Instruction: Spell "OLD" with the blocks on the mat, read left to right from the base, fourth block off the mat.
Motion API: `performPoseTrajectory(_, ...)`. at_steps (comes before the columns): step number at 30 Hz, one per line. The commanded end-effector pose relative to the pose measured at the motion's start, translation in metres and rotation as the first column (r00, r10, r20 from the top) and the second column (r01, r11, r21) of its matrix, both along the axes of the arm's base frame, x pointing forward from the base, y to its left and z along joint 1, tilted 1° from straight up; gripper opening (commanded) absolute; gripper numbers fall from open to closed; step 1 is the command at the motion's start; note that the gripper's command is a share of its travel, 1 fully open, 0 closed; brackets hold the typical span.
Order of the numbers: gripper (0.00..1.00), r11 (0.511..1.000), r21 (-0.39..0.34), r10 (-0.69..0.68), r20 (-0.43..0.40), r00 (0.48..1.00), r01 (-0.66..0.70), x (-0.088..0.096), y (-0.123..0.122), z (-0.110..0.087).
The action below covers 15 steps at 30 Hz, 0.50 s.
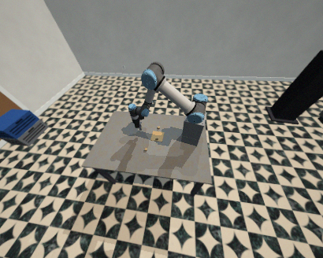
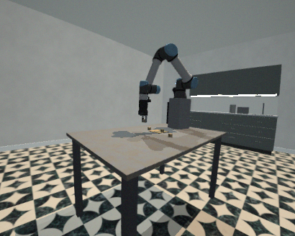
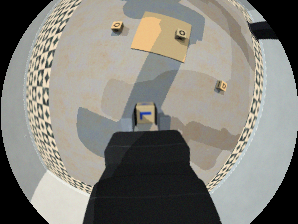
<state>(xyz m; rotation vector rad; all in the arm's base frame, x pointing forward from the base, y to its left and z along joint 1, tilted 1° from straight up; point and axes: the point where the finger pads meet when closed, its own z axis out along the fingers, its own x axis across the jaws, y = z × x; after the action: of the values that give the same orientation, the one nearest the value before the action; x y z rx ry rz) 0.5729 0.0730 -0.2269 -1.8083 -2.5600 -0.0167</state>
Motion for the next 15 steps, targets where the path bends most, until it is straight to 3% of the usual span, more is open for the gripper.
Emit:
performPoseTrajectory(1, 0.49, 0.998, 0.000, -0.056, 0.001, 0.998, 0.056, -0.006, -0.001, -0.001)
performPoseTrajectory(8, 0.49, 0.986, 0.000, -0.169, -0.001, 0.986, 0.169, -0.020, -0.004, -0.003)
performPoseTrajectory(15, 0.49, 0.932, 0.000, -0.361, -0.004, 0.932, 0.361, -0.043, -0.007, -0.006)
